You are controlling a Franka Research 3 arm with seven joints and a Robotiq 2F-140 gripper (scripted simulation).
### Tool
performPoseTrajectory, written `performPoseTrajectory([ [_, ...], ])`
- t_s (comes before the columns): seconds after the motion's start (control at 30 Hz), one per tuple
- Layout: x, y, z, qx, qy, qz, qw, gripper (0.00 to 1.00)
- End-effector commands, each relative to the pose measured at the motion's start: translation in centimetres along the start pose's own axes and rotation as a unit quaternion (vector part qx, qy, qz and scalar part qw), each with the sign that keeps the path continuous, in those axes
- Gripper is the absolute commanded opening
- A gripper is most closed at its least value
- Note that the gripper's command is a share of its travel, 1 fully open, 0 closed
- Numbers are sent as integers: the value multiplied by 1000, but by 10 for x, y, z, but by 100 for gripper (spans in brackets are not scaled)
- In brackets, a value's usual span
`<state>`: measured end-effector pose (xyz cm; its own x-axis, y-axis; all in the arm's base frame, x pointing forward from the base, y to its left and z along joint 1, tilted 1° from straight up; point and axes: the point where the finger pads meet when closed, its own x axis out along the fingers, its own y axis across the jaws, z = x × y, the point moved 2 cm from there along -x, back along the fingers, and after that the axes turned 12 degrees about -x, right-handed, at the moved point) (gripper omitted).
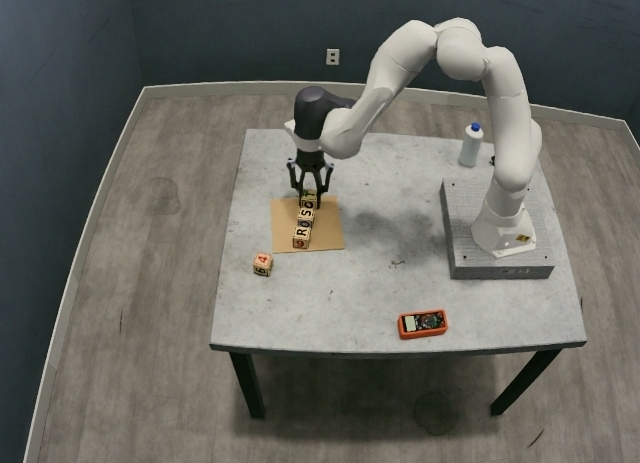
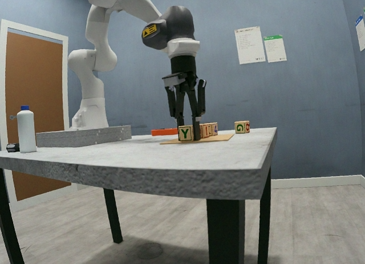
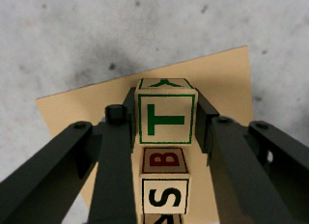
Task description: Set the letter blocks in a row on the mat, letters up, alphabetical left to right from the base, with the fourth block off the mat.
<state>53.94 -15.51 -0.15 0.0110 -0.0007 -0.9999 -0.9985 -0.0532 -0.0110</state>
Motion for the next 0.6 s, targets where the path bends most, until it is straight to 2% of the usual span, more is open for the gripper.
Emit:
performPoseTrajectory([
  [0.0, 1, -1, 0, 1, 0, -1, 1000, 35],
  [0.37, 1, -1, 0, 1, 0, -1, 1000, 44],
  [0.57, 1, -1, 0, 1, 0, -1, 1000, 44],
])
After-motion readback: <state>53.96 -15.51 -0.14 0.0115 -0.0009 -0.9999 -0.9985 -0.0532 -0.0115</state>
